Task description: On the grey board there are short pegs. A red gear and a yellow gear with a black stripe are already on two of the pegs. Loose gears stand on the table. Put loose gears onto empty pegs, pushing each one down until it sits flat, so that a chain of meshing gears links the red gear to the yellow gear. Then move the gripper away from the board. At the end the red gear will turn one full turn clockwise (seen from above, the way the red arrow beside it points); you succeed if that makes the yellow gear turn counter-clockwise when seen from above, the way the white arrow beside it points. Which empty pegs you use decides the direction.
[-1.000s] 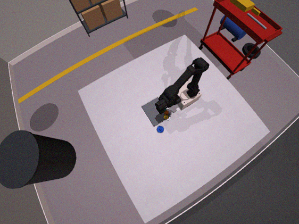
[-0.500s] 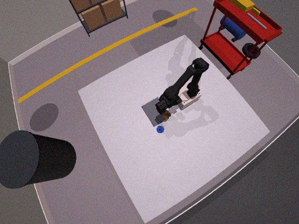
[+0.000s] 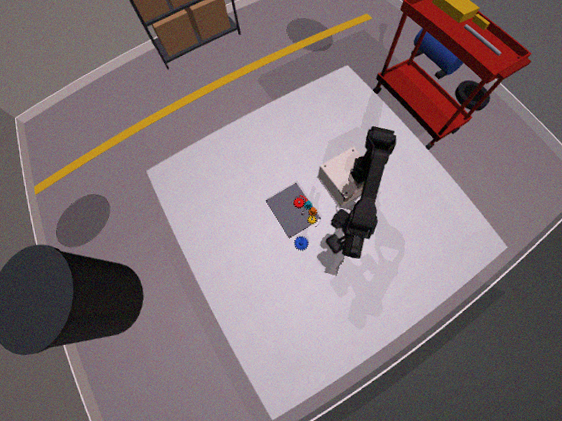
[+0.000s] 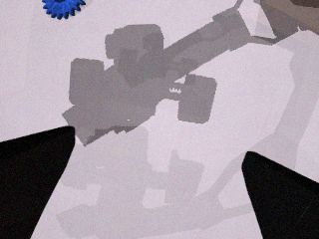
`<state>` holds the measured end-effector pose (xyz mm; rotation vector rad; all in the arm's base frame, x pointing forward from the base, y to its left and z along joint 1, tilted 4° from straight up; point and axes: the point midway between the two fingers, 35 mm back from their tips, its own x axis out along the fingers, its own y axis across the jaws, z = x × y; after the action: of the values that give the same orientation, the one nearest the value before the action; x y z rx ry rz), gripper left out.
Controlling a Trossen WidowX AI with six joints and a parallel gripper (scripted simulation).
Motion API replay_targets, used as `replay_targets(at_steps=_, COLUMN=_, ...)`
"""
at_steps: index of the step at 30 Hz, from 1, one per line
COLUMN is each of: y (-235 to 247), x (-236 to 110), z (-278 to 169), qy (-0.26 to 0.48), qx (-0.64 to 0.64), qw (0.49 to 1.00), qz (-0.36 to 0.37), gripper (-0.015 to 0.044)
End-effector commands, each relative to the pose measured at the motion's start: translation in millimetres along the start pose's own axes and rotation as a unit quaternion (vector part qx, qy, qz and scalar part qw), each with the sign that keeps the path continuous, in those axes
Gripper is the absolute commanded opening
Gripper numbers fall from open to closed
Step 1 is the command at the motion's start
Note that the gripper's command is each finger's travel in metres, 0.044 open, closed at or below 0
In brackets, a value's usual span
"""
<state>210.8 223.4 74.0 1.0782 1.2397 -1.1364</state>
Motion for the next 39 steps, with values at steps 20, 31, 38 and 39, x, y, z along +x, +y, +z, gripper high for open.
replay_targets(at_steps=20, y=-24.7, x=-9.1, z=-46.1, qy=0.001, qx=0.013, qw=1.0, qz=-0.004, gripper=0.044)
replay_targets(at_steps=31, y=-24.7, x=-9.1, z=-46.1, qy=0.001, qx=0.013, qw=1.0, qz=-0.004, gripper=0.044)
replay_targets(at_steps=38, y=-24.7, x=-9.1, z=-46.1, qy=0.001, qx=0.013, qw=1.0, qz=-0.004, gripper=0.044)
replay_targets(at_steps=39, y=-24.7, x=-9.1, z=-46.1, qy=0.001, qx=0.013, qw=1.0, qz=-0.004, gripper=0.044)
